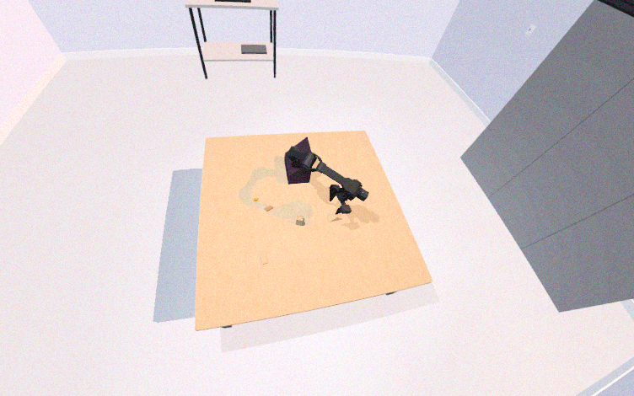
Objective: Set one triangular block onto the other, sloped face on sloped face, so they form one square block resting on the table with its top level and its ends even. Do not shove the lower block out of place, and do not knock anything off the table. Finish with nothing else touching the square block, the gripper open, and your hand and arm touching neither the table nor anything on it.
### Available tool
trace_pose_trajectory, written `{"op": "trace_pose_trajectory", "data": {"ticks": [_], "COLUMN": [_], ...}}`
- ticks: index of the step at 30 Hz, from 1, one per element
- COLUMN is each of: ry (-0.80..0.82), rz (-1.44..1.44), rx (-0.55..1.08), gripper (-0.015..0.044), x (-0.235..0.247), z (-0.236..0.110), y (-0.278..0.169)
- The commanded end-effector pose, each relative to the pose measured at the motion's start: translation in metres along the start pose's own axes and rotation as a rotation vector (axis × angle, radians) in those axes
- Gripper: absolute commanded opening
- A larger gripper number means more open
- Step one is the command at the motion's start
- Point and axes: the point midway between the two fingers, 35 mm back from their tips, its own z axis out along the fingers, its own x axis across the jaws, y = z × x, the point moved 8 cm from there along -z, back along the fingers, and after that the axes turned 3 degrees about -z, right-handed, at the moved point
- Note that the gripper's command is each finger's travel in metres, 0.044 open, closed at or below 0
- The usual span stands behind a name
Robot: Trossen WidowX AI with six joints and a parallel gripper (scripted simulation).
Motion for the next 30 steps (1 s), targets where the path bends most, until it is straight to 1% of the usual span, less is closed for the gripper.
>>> {"op": "trace_pose_trajectory", "data": {"ticks": [1, 4, 7, 10, 13, 15, 23, 30], "ry": [0.049, 0.181, 0.226, 0.166, 0.016, -0.031, -0.031, -0.030], "rz": [-0.009, -0.016, -0.011, 0.010, 0.044, 0.053, 0.053, 0.053], "rx": [-0.049, -0.299, -0.587, -0.867, -1.090, -1.133, -1.133, -1.133], "gripper": [0.0440, 0.0440, 0.0440, 0.0440, 0.0440, 0.0440, 0.0440, 0.0440], "x": [0.000, -0.001, 0.000, 0.004, 0.010, 0.013, 0.012, 0.007], "z": [0.012, 0.047, 0.080, 0.109, 0.134, 0.139, 0.140, 0.162], "y": [-0.003, -0.024, -0.047, -0.071, -0.096, -0.102, -0.100, -0.053]}}
